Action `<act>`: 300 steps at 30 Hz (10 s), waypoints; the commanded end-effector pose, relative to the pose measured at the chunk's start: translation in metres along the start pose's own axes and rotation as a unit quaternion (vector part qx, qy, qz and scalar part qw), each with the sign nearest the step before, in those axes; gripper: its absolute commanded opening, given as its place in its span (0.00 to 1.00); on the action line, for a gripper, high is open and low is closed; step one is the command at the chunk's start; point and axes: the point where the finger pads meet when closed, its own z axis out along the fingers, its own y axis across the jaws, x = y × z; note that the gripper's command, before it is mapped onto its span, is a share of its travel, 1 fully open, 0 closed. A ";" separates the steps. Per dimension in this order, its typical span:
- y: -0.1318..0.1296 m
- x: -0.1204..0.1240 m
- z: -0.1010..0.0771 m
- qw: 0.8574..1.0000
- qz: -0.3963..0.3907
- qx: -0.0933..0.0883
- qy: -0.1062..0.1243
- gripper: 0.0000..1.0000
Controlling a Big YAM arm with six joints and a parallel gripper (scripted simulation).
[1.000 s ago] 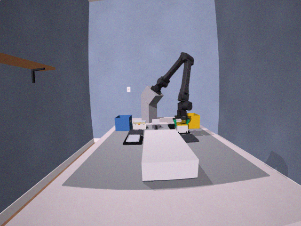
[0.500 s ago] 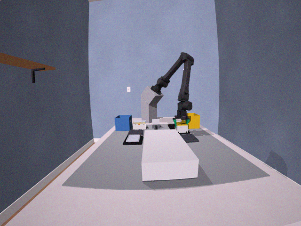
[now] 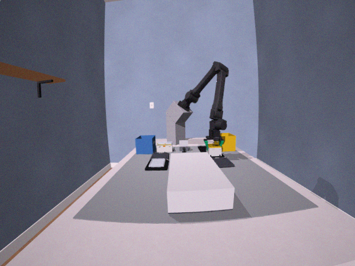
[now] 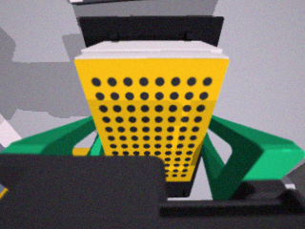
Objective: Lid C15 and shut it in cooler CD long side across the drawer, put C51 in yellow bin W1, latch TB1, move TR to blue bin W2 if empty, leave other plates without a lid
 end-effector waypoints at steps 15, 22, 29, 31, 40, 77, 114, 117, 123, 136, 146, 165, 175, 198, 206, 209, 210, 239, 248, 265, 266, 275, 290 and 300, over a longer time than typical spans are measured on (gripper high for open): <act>0.008 -0.005 0.006 1.000 -0.005 -0.006 -0.006 0.00; 0.008 -0.005 0.006 1.000 -0.005 -0.006 -0.006 0.00; 0.003 -0.003 0.004 1.000 -0.003 -0.003 -0.003 0.00; 0.002 -0.002 0.002 1.000 -0.003 -0.002 -0.002 0.00; 0.005 -0.007 -0.014 1.000 -0.004 -0.003 -0.009 0.00; -0.001 -0.009 -0.040 1.000 -0.001 0.000 -0.012 0.00; -0.001 -0.008 -0.084 1.000 -0.002 0.000 -0.012 0.00; -0.001 -0.008 -0.086 1.000 -0.003 0.000 -0.012 0.00; -0.001 -0.008 -0.093 1.000 -0.003 0.000 -0.012 0.00; -0.004 -0.001 -0.098 1.000 0.002 0.003 0.000 0.00; -0.001 -0.008 -0.121 1.000 -0.003 0.000 -0.012 0.00; -0.003 -0.001 -0.127 1.000 0.001 0.003 0.002 0.00; -0.003 -0.001 -0.126 1.000 0.001 0.003 0.002 0.00; -0.003 -0.001 -0.126 1.000 0.001 0.003 0.002 0.00; -0.013 -0.003 -0.126 1.000 -0.013 0.003 -0.005 0.00; -0.021 -0.001 -0.126 1.000 -0.013 0.002 -0.007 0.00; -0.024 0.000 -0.126 1.000 -0.013 0.002 -0.006 0.00; -0.087 0.021 -0.126 1.000 -0.013 0.003 -0.006 0.00; -0.110 0.029 -0.127 1.000 -0.013 0.003 -0.006 0.00; -0.149 0.042 -0.127 1.000 -0.013 0.003 -0.006 0.00; -0.151 0.043 -0.127 1.000 -0.013 0.003 -0.006 0.00; -0.169 0.049 -0.127 1.000 -0.012 0.003 -0.006 0.00; -0.202 0.061 -0.128 1.000 -0.012 0.003 -0.006 0.00; -0.228 0.069 -0.128 1.000 -0.012 0.004 -0.006 0.00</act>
